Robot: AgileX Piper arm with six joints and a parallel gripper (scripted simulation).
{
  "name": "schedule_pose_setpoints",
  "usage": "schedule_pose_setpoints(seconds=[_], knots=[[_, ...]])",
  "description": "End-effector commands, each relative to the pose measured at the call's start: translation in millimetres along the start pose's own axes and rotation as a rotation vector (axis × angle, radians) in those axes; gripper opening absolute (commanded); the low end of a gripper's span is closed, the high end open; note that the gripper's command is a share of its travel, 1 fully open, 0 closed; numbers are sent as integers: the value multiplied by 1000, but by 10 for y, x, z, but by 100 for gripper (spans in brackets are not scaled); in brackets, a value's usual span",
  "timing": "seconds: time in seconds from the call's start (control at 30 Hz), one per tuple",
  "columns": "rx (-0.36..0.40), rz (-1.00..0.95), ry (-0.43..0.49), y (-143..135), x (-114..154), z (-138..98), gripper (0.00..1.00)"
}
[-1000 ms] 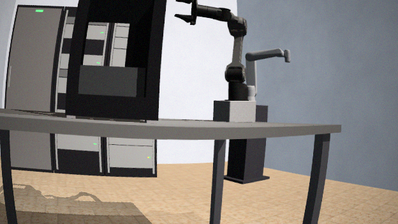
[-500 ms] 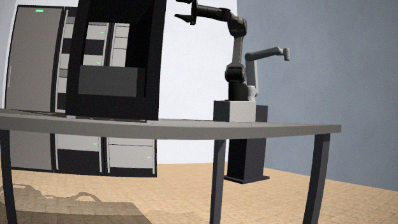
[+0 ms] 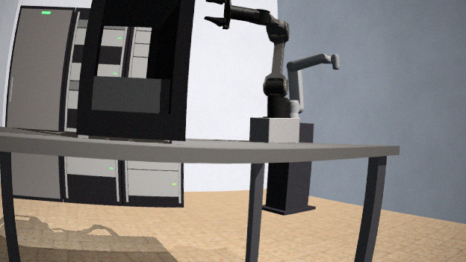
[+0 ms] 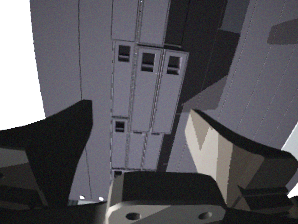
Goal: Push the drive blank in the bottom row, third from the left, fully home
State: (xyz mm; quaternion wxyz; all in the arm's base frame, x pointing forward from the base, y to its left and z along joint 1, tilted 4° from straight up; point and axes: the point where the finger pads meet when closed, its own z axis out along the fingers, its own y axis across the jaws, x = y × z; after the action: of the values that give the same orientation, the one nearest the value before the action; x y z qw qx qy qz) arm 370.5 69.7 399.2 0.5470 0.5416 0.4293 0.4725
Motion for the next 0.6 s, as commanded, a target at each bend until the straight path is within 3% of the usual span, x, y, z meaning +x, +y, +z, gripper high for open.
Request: schedule_pose_setpoints(seconds=[0.0, 0.03, 0.07, 0.57], knots=[[-3, 2, 1, 11, 0, -4, 100], [-3, 2, 1, 11, 0, -4, 100], [-3, 2, 1, 11, 0, -4, 0], [-3, 2, 1, 11, 0, -4, 0]])
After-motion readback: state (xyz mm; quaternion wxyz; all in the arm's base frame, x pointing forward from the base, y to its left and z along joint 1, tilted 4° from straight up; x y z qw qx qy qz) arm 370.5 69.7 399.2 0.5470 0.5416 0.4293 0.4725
